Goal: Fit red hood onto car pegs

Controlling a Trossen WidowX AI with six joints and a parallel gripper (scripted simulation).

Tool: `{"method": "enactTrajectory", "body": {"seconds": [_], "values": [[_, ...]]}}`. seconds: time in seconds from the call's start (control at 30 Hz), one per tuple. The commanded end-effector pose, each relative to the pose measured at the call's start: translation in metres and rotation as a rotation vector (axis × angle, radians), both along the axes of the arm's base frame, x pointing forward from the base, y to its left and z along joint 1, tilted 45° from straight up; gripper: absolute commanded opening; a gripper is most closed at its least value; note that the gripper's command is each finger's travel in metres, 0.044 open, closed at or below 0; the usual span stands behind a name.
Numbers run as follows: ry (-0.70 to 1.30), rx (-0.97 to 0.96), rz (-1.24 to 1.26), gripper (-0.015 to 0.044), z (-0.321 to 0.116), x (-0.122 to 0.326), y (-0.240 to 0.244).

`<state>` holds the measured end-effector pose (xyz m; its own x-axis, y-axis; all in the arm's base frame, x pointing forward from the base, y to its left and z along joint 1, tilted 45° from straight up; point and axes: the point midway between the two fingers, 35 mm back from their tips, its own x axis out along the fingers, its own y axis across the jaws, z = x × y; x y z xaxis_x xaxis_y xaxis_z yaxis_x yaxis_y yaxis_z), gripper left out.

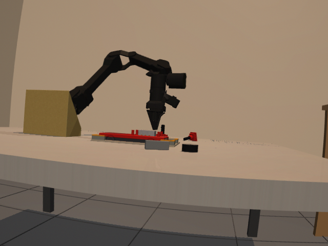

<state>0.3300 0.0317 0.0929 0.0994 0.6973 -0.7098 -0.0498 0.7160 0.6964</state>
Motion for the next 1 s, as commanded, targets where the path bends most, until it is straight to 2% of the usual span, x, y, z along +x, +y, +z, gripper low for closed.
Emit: {"method": "enactTrajectory", "body": {"seconds": [0.0, 0.97], "values": [[0.002, 0.004, -0.004, 0.0440, -0.002, 0.000, 0.002], [0.002, 0.006, -0.004, 0.0440, -0.012, 0.000, 0.014]]}}
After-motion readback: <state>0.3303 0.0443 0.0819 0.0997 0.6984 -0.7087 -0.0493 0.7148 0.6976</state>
